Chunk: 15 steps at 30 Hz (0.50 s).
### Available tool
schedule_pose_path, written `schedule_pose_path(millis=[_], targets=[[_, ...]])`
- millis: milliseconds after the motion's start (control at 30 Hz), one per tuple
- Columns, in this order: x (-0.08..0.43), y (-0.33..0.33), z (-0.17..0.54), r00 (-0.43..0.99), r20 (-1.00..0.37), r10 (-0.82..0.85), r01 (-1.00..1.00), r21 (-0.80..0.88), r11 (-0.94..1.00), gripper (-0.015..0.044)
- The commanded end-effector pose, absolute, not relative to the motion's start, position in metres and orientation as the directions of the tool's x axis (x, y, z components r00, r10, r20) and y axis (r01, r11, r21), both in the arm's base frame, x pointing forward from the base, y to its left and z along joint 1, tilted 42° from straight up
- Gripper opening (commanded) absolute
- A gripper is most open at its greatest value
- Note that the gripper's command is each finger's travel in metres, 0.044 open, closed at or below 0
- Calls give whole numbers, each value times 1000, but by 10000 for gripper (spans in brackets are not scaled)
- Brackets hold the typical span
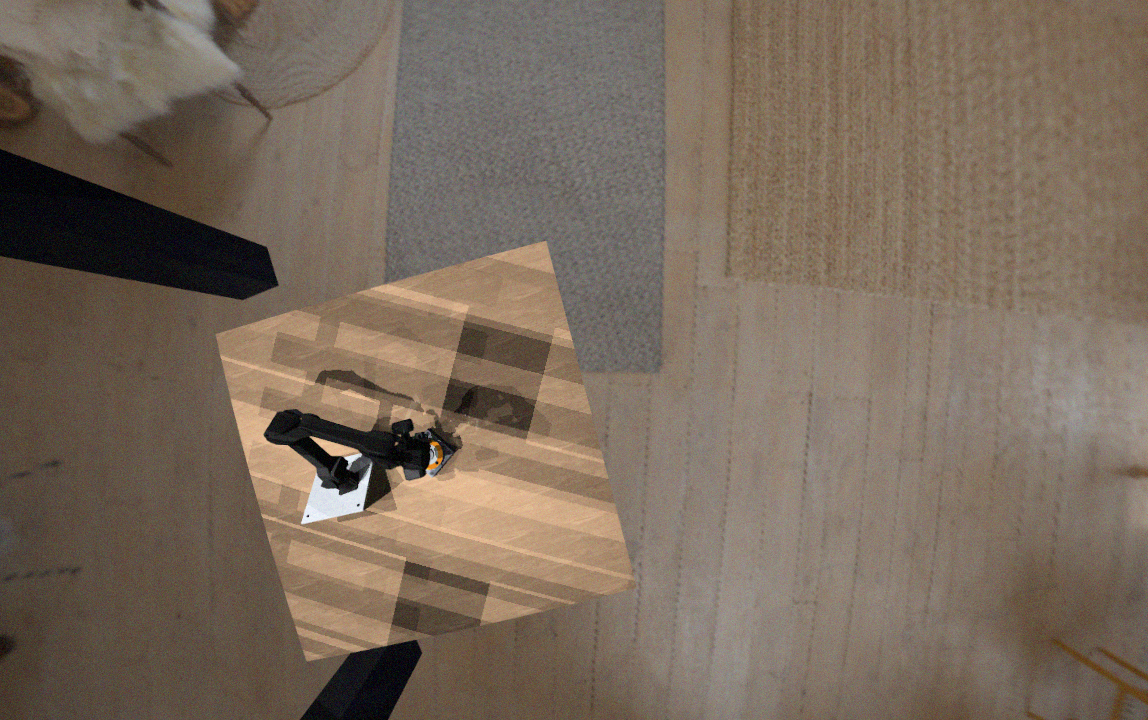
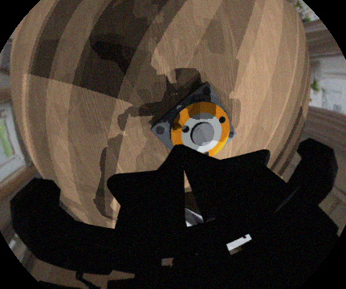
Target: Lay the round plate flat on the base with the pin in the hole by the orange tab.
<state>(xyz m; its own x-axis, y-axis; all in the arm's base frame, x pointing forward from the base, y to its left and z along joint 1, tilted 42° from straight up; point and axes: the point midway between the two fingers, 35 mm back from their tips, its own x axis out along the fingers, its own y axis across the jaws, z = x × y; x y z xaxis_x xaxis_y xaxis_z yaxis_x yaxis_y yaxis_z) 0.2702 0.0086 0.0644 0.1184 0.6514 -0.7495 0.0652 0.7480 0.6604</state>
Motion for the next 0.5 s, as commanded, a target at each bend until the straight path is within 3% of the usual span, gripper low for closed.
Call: schedule_pose_path(millis=[0, 467], targets=[[269, 25, 49, 106, -743, 660, 73, 668, 740, 0], [274, 38, 35, 106, -742, 662, 73, 670, 739, 0]])
